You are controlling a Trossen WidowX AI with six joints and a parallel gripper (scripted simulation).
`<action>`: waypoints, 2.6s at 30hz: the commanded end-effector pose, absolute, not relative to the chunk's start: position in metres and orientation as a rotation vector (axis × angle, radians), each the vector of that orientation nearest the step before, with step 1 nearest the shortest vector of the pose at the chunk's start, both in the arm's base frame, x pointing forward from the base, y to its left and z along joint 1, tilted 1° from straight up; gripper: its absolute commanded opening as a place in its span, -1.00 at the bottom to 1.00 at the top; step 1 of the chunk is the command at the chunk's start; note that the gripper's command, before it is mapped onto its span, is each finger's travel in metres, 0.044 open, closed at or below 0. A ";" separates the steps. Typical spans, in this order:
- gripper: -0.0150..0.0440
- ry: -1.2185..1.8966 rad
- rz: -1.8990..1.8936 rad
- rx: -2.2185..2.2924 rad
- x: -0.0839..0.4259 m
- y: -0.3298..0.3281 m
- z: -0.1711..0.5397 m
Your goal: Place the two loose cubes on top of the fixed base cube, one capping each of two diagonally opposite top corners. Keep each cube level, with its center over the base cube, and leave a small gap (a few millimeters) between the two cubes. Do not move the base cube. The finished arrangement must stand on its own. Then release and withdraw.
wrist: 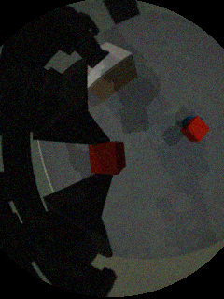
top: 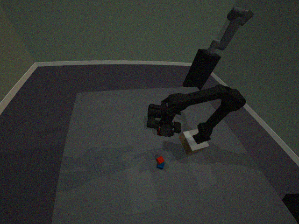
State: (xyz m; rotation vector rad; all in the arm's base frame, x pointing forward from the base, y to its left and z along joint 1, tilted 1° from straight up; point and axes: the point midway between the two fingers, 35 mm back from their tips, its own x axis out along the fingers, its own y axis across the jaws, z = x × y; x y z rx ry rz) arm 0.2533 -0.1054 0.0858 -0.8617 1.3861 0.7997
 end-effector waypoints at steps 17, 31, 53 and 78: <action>-0.14 1.501 0.380 -0.423 0.273 -0.070 0.084; -0.14 1.531 0.084 -0.112 0.283 -0.044 0.083; -0.14 1.496 -0.381 0.377 0.294 0.000 0.080; -0.14 1.330 -0.900 0.924 0.297 0.052 0.077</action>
